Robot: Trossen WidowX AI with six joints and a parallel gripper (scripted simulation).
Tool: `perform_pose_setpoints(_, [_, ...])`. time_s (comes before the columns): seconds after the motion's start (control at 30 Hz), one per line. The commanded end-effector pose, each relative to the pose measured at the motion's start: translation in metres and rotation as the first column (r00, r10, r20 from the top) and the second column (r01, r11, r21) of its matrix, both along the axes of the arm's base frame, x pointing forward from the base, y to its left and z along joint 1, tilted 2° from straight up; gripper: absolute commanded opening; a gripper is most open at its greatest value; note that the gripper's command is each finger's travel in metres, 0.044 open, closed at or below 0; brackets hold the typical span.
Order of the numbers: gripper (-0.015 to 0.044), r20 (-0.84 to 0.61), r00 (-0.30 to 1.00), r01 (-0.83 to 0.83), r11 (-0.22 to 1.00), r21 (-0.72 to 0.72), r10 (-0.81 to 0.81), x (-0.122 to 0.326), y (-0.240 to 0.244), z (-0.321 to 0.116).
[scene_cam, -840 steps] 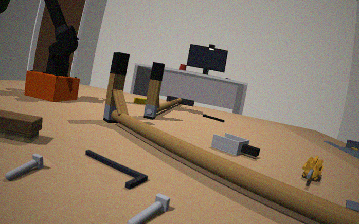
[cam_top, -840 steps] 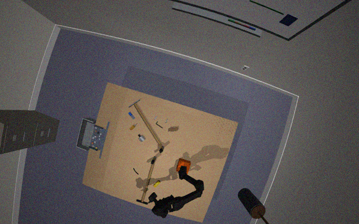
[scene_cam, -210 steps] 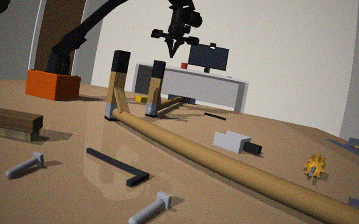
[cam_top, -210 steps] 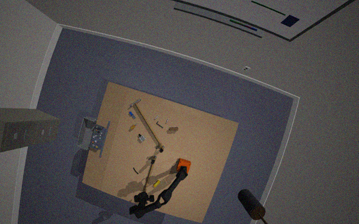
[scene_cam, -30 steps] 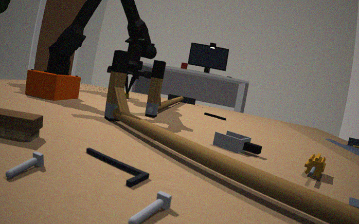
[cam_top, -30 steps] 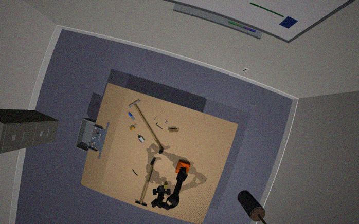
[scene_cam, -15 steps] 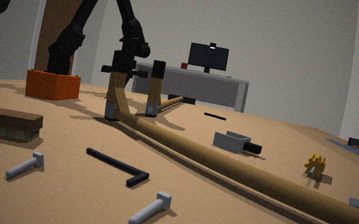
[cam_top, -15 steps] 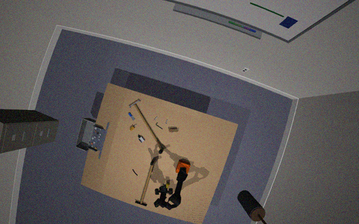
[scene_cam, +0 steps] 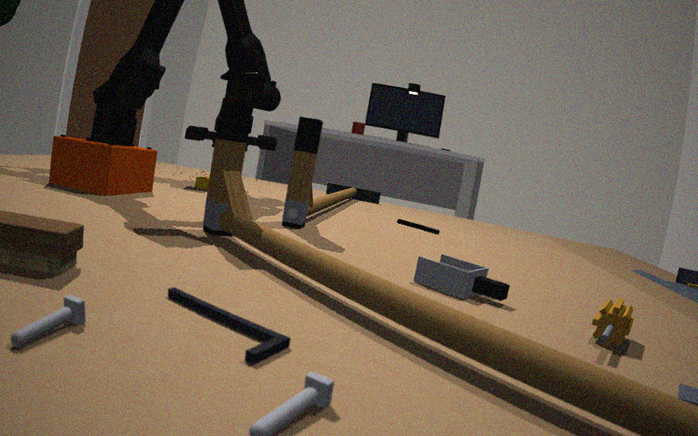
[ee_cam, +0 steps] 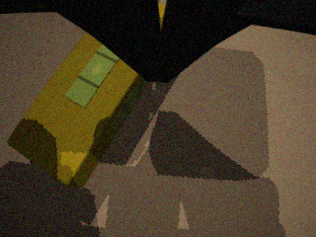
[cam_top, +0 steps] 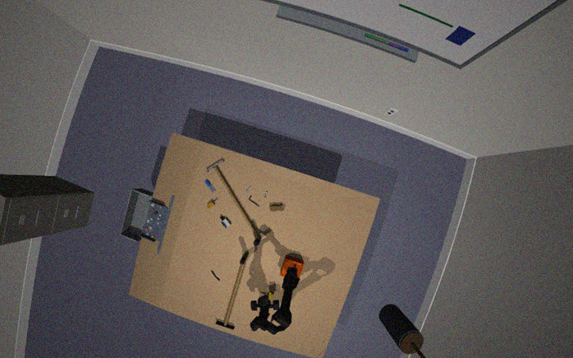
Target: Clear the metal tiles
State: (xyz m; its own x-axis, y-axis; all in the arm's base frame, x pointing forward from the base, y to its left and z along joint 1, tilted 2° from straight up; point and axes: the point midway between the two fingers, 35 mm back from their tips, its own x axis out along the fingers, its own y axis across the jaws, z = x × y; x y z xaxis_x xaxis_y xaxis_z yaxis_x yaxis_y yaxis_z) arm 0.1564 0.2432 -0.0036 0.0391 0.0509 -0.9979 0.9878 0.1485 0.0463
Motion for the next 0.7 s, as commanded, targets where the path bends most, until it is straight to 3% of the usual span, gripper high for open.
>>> perform_pose_setpoints(0.0, [0.0000, -0.006, 1.000, 0.001, 1.000, -0.009, -0.001, -0.009, -0.006, -0.003])
perform_pose_setpoints(0.67, [0.0000, -0.008, 1.000, 0.001, 1.000, -0.010, -0.001, -0.038, -0.021, -0.009])
